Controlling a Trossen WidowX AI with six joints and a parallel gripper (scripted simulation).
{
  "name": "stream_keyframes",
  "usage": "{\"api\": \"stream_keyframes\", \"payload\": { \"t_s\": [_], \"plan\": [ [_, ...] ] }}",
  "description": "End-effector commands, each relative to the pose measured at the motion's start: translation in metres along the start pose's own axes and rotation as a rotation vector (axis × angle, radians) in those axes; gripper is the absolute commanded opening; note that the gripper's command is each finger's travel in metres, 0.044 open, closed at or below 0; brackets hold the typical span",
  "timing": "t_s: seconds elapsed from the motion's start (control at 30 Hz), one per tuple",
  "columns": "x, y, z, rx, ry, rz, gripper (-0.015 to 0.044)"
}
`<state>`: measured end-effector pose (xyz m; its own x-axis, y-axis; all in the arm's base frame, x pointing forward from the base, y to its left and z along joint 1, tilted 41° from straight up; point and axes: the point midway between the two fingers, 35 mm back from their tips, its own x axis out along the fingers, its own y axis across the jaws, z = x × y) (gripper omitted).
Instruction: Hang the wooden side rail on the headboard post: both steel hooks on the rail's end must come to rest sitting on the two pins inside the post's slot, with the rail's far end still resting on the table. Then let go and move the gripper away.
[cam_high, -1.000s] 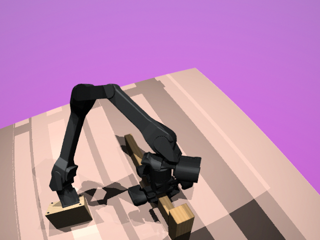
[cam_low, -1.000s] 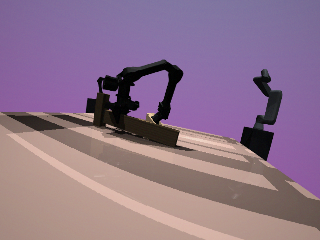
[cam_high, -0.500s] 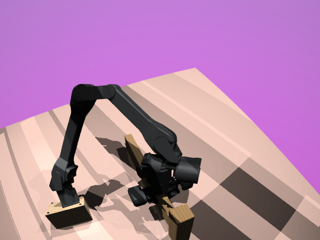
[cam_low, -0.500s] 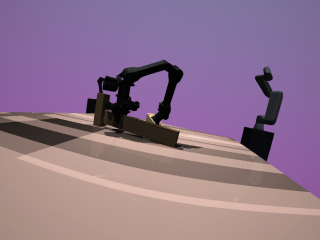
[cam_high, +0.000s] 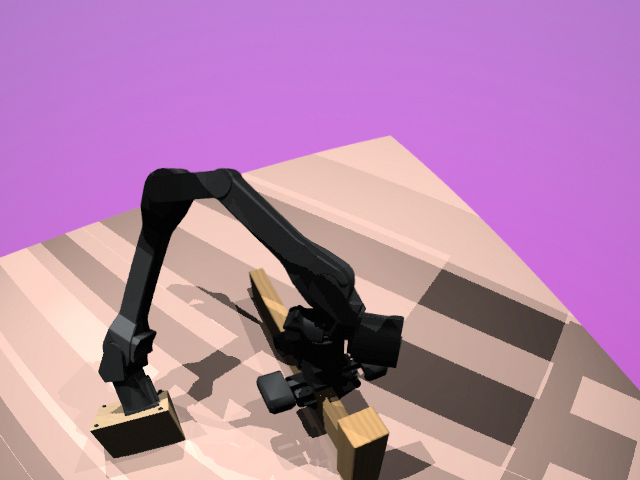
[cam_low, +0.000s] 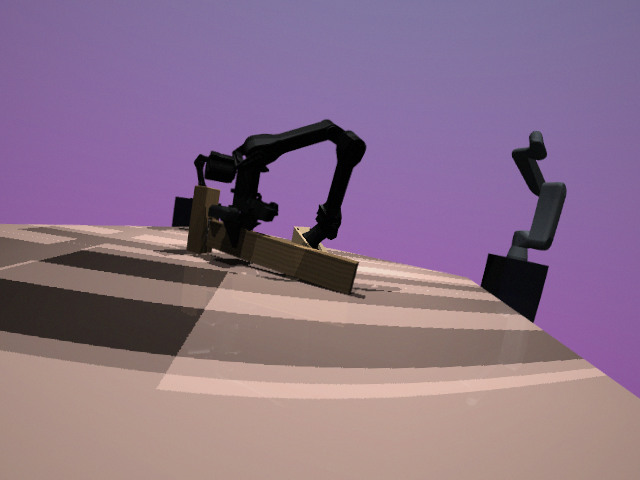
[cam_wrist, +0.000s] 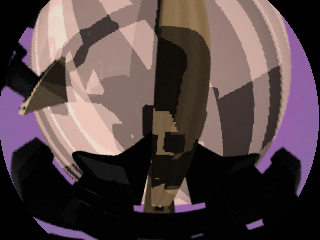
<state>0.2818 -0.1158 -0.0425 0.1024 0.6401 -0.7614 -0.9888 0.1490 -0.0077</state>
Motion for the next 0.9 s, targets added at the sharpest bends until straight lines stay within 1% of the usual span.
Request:
{"api": "stream_keyframes", "payload": {
  "t_s": [0.0,0.87],
  "plan": [
    [-0.0053,-0.0017,-0.004,-0.001,0.009,-0.011,0.0],
    [-0.0041,-0.0021,-0.0065,-0.001,0.009,-0.011,0.0]
  ]
}}
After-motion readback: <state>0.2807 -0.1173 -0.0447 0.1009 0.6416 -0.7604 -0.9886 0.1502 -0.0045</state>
